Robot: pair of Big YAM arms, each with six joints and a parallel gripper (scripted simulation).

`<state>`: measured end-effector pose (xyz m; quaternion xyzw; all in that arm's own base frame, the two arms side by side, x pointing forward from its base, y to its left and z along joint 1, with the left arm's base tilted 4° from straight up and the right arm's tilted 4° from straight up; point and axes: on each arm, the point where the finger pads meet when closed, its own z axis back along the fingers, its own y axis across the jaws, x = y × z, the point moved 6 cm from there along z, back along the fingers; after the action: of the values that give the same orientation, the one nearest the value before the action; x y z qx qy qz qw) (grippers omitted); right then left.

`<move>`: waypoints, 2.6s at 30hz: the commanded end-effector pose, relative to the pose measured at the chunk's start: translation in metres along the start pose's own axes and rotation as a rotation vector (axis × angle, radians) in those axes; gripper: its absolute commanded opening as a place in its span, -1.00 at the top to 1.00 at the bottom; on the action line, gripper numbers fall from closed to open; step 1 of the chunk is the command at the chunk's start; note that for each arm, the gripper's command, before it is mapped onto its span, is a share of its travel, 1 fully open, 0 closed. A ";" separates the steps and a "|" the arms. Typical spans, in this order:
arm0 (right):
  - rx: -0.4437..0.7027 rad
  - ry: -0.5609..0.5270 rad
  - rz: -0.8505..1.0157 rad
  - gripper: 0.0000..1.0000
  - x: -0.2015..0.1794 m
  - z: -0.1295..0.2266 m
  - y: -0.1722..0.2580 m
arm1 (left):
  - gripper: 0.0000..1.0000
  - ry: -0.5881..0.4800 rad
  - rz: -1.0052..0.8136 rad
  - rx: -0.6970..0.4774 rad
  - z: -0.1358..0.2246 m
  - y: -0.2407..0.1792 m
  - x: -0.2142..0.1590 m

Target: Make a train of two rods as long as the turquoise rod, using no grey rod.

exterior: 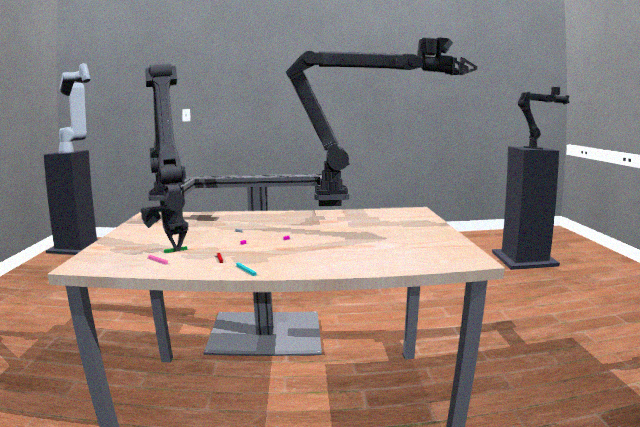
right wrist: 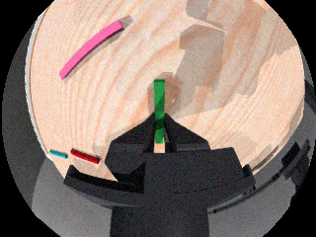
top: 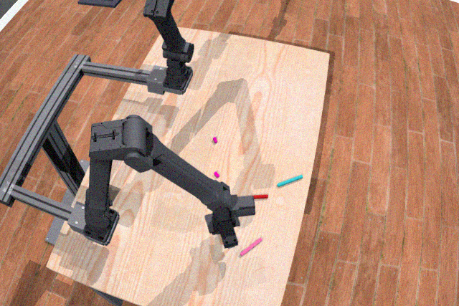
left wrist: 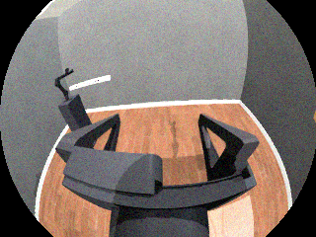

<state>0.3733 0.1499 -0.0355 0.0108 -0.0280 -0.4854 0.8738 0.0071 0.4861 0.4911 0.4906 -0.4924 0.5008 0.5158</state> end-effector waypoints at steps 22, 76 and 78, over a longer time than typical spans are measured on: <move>0.064 -0.009 0.007 0.91 -0.001 0.051 0.025 | -1.00 -0.042 0.013 0.009 0.005 0.003 0.013; 0.025 -0.001 0.371 0.91 -0.181 0.110 0.064 | -1.00 -0.042 0.013 0.009 0.005 0.003 0.013; 0.017 -0.001 0.372 0.91 -0.181 0.102 0.063 | -1.00 -0.042 0.013 0.009 0.005 0.003 0.013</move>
<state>0.3207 0.3307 0.0632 0.0054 -0.0294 -0.3170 0.9479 0.0071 0.4861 0.4911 0.4906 -0.4924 0.5008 0.5158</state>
